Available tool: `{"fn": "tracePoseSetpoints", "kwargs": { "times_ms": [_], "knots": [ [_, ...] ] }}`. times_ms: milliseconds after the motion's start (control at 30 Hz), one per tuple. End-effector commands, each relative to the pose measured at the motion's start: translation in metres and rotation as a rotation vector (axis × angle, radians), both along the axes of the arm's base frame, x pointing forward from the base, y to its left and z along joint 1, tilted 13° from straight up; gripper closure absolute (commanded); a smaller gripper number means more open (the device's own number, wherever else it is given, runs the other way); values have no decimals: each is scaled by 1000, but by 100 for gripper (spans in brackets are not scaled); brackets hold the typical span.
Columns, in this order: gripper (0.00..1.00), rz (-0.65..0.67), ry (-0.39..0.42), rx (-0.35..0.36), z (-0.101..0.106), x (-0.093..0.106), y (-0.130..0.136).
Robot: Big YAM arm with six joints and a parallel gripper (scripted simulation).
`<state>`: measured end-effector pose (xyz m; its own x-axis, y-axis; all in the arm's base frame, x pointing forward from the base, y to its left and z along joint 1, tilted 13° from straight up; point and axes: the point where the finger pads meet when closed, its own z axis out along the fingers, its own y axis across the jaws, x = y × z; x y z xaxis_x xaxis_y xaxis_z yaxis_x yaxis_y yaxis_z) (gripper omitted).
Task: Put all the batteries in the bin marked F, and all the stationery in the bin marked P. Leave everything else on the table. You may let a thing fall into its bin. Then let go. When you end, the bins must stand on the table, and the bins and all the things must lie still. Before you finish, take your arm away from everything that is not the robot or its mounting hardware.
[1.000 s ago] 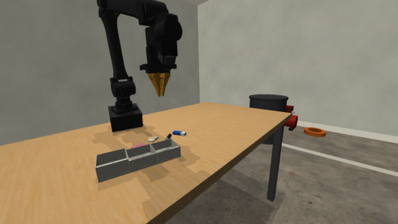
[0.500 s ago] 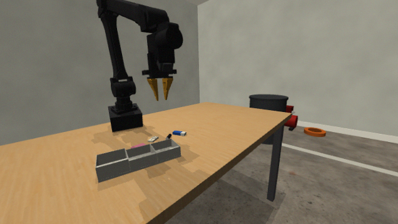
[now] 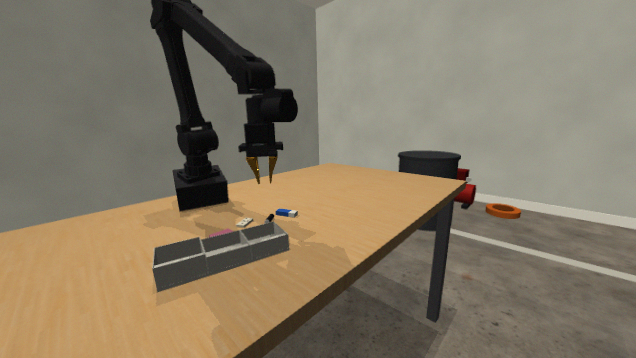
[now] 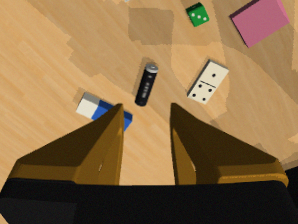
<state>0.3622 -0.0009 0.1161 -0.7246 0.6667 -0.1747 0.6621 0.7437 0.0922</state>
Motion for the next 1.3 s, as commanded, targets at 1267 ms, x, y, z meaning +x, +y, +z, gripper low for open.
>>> {"fn": "tracePoseSetpoints", "kwargs": {
  "times_ms": [1267],
  "knots": [
    [73, -287, -101, 47, -41, -4, 34]
  ]
}}
